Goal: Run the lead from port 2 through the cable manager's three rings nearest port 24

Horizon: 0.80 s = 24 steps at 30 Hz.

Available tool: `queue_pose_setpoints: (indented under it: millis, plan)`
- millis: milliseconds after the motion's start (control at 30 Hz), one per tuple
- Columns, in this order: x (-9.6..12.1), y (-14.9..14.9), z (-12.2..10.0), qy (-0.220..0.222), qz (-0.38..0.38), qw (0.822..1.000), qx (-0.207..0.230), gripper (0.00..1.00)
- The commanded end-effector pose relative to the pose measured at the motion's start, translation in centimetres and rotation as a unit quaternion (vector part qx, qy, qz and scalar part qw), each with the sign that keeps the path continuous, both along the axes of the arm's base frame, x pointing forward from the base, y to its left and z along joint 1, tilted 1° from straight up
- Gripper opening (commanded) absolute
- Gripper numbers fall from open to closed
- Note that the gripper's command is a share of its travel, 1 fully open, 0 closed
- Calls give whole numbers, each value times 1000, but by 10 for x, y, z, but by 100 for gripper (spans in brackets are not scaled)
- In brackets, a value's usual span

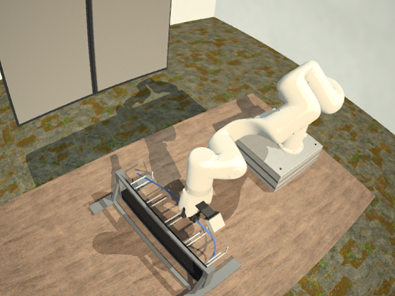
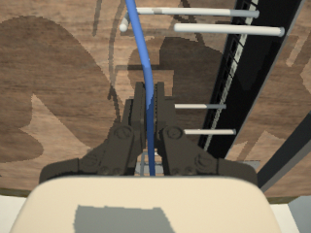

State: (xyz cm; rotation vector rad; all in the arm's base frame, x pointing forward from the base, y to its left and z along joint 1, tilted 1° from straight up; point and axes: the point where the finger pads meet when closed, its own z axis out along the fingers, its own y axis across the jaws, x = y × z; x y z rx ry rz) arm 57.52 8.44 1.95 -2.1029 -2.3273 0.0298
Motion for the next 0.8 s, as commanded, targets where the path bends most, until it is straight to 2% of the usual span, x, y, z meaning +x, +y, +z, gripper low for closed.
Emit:
queue_pose_setpoints:
  millis: [0, 767]
  plan:
    - [2, 0, -1, -2, 0, 1000, 0, 0]
    - [1, 0, -25, -2, 0, 1000, 0, 0]
